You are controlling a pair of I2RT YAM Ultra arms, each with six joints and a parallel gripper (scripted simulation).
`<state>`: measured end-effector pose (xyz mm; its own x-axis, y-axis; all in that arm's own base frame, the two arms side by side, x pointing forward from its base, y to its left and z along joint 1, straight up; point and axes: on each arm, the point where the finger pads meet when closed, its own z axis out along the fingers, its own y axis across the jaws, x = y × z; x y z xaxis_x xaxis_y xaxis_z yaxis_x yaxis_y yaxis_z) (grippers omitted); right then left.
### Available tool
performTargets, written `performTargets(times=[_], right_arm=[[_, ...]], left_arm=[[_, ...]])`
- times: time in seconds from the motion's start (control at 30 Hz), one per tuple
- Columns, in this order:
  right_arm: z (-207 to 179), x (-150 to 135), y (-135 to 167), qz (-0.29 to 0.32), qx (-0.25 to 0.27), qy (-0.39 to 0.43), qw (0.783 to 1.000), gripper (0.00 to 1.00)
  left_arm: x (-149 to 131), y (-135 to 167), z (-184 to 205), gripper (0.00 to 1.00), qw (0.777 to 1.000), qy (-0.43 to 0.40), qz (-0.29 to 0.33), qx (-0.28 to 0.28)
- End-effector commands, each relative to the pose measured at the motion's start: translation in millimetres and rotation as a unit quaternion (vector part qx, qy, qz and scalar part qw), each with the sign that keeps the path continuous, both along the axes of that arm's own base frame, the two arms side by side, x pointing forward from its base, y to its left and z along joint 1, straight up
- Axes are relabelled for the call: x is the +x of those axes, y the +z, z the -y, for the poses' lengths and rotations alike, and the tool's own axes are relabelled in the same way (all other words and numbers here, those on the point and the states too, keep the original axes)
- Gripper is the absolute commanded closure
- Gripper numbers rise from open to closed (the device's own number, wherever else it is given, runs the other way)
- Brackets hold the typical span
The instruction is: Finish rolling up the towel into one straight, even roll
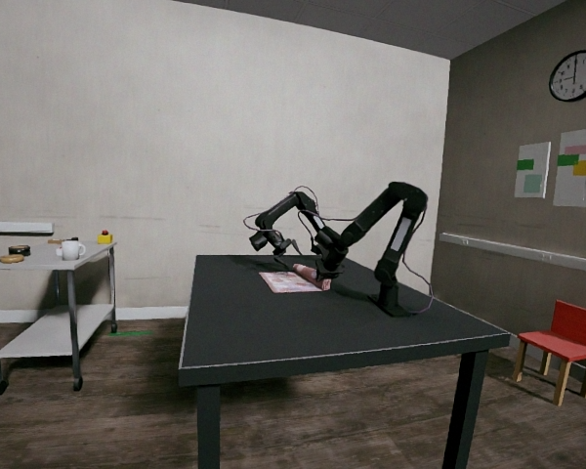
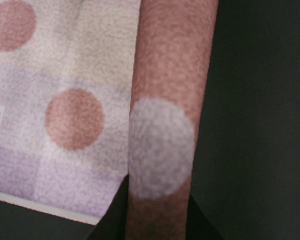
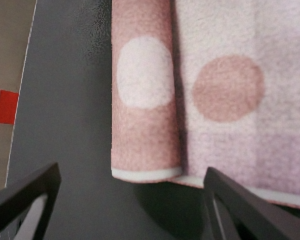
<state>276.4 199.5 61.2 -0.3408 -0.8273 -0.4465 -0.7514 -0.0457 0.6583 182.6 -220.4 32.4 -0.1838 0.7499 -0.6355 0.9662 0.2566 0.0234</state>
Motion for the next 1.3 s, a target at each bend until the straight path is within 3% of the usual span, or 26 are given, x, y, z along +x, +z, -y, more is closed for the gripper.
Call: performTargets(times=[0.0, 0.13, 0.2, 0.3, 0.67, 0.77, 0.8, 0.87, 0.97, 1.27], right_arm=[[-6, 3, 18, 0.030, 0.019, 0.035, 0.999, 0.12], [-11, -4, 19, 0.111, 0.028, 0.032, 0.993, 0.11], [-11, -4, 19, 0.111, 0.028, 0.032, 0.993, 0.11], [-16, -10, 20, 0.183, 0.036, 0.028, 0.982, 0.09], [-33, -32, 24, 0.402, 0.060, 0.022, 0.913, 0.05], [-34, -33, 24, 0.419, 0.062, 0.021, 0.906, 0.05], [-35, -35, 24, 0.455, 0.065, 0.014, 0.888, 0.04], [-37, -37, 24, 0.485, 0.068, 0.010, 0.872, 0.04], [-38, -39, 25, 0.503, 0.070, 0.008, 0.861, 0.03], [-39, -30, 28, 0.503, 0.080, 0.025, 0.860, 0.02]], left_arm=[[-11, 3, 5, 0.68, 0.996, -0.022, -0.086, -0.022], [-11, 4, 5, 0.68, 0.988, -0.021, -0.147, -0.036], [-11, 4, 5, 0.68, 0.988, -0.021, -0.147, -0.036], [-11, 5, 5, 0.68, 0.980, -0.021, -0.192, -0.046], [-11, 8, 5, 0.68, 0.941, -0.020, -0.328, -0.078], [-11, 8, 5, 0.68, 0.938, -0.020, -0.337, -0.080], [-11, 8, 5, 0.68, 0.935, -0.020, -0.345, -0.082], [-11, 9, 5, 0.68, 0.929, -0.019, -0.359, -0.085], [-11, 9, 5, 0.68, 0.923, -0.019, -0.375, -0.088], [-11, 2, 5, 0.68, 0.919, -0.019, -0.383, -0.090]])
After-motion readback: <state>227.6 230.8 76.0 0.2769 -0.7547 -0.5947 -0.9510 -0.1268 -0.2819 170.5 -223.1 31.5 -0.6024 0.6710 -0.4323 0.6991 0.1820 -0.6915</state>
